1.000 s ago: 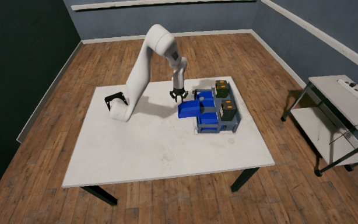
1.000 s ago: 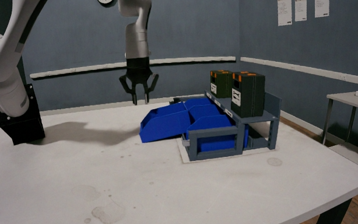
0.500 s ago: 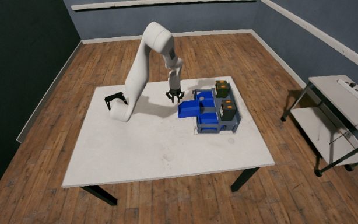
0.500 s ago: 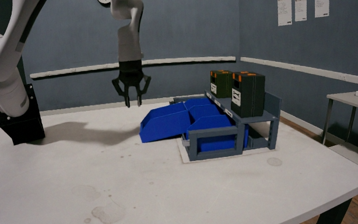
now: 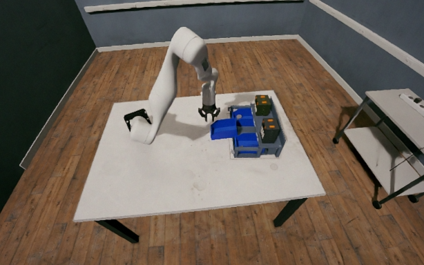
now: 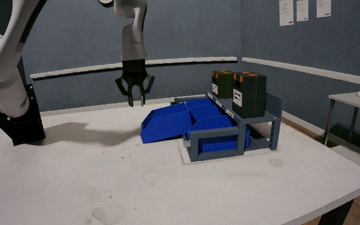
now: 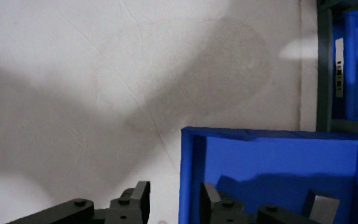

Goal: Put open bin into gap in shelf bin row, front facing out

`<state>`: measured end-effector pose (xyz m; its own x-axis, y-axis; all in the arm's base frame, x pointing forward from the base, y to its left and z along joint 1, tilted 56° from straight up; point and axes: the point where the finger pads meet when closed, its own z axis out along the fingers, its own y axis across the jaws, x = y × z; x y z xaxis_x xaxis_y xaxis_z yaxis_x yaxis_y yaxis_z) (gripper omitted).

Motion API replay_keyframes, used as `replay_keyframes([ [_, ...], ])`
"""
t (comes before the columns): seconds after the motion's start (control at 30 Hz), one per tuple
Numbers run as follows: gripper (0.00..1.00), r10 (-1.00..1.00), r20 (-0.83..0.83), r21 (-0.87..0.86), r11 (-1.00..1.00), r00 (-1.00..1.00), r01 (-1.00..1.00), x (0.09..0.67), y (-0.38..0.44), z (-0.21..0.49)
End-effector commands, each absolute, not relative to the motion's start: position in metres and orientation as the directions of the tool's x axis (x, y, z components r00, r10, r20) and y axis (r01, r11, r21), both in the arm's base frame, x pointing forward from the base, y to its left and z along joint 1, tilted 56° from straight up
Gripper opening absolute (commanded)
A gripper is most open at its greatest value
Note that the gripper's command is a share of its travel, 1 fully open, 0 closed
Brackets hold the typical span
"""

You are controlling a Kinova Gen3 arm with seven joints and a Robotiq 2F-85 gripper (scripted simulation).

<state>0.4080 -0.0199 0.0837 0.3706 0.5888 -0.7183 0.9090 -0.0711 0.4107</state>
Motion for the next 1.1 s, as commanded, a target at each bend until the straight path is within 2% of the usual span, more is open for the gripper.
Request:
replay_keyframes([
  [0.0,0.39,0.590,-0.718,0.411,-0.070,0.370,0.909,0.4083,-0.0192,0.0838],
  [1.07,0.39,0.590,-0.718,0.411,-0.070,0.370,0.909,0.4142,-0.0185,0.0884],
])
